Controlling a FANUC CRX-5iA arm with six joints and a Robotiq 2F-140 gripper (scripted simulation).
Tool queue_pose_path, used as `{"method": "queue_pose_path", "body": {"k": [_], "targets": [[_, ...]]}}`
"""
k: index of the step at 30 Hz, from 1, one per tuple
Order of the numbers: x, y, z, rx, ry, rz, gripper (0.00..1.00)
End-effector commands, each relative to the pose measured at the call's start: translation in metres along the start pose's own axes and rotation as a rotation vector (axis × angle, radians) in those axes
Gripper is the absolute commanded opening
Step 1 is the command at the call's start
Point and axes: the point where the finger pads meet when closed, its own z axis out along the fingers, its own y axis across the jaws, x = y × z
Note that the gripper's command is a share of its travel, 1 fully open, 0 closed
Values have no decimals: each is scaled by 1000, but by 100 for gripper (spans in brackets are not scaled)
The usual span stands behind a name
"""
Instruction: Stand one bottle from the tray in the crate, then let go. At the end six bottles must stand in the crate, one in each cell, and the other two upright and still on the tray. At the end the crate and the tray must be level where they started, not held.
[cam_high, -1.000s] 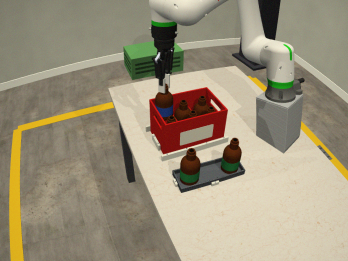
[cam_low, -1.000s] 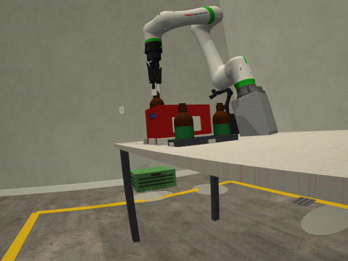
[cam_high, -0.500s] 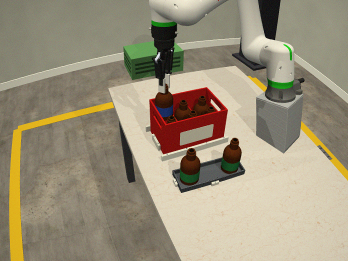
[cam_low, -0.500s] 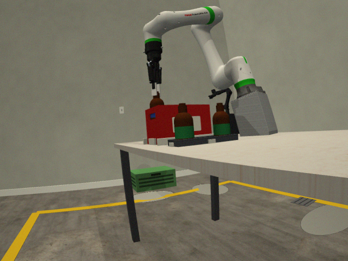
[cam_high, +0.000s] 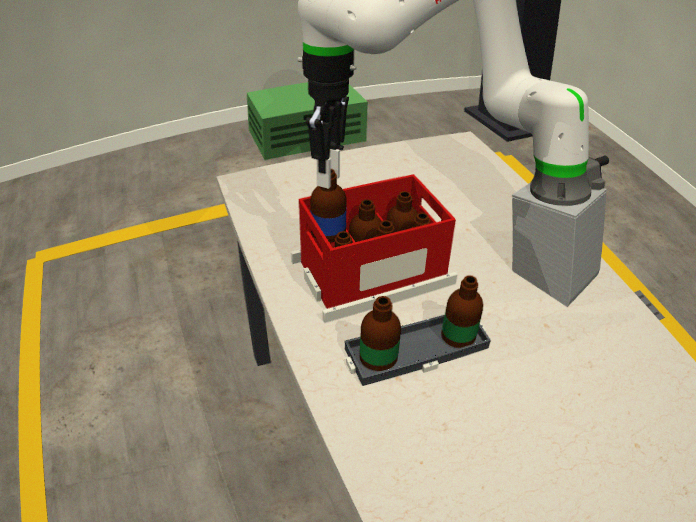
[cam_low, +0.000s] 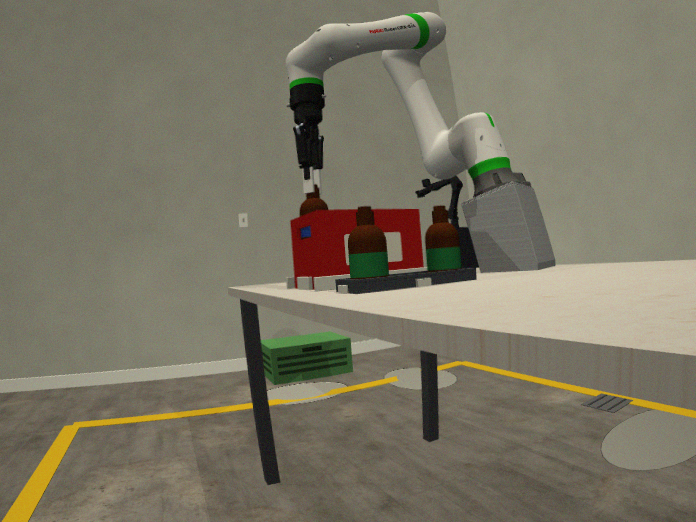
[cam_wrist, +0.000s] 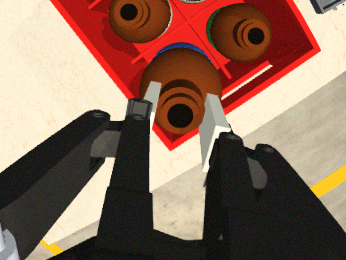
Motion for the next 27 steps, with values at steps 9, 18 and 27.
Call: {"method": "queue_pose_path", "body": {"k": [9, 18, 27], "targets": [[0, 0, 9, 0, 0, 0, 0], [0, 0, 20, 0, 0, 0, 0], [0, 0, 28, 0, 0, 0, 0]]}}
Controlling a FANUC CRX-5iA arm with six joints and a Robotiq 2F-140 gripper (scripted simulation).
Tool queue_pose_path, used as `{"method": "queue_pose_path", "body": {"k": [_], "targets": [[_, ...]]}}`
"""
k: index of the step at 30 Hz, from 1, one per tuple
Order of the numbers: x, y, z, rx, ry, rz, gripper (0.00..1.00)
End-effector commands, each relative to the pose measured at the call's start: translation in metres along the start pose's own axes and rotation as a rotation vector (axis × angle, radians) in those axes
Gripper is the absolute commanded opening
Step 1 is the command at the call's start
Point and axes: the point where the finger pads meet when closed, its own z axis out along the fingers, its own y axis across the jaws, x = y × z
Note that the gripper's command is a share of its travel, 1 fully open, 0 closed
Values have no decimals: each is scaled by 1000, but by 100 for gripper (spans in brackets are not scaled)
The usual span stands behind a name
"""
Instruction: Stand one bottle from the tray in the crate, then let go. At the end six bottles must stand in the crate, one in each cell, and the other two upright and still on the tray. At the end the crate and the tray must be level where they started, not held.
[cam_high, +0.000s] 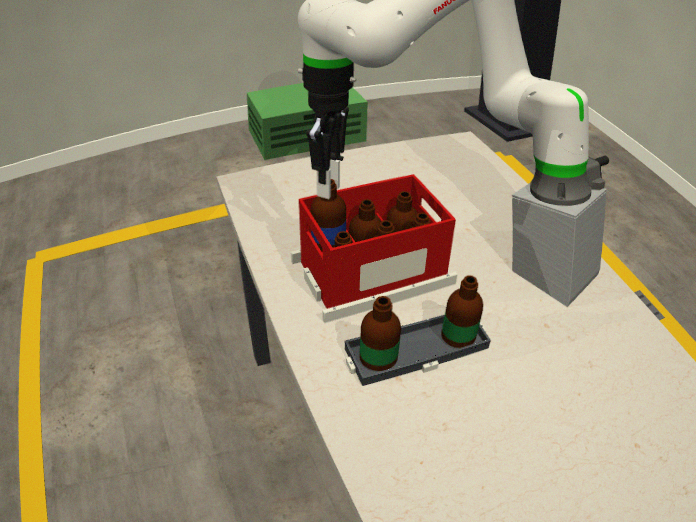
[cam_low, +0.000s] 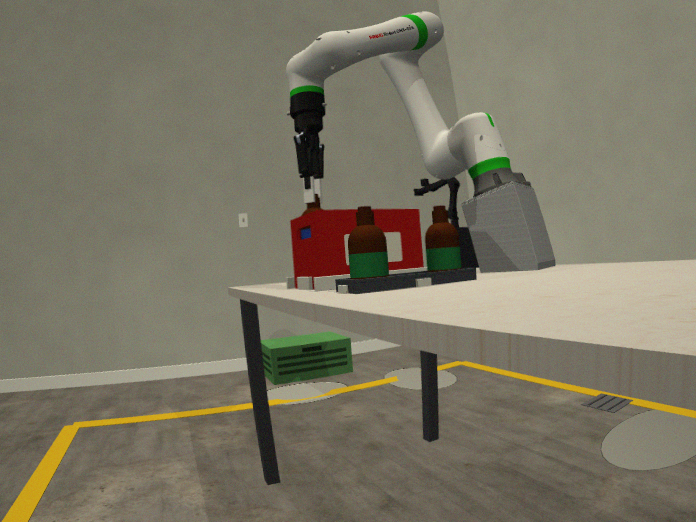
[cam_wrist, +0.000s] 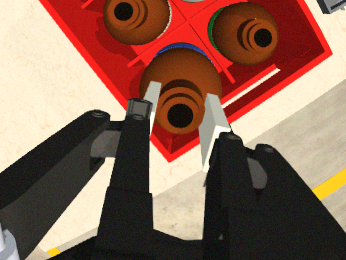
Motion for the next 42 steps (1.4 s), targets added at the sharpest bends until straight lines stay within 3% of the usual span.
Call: {"method": "queue_pose_path", "body": {"k": [1, 42], "targets": [[0, 0, 4, 0, 0, 0, 0], [0, 0, 11, 0, 0, 0, 0]]}}
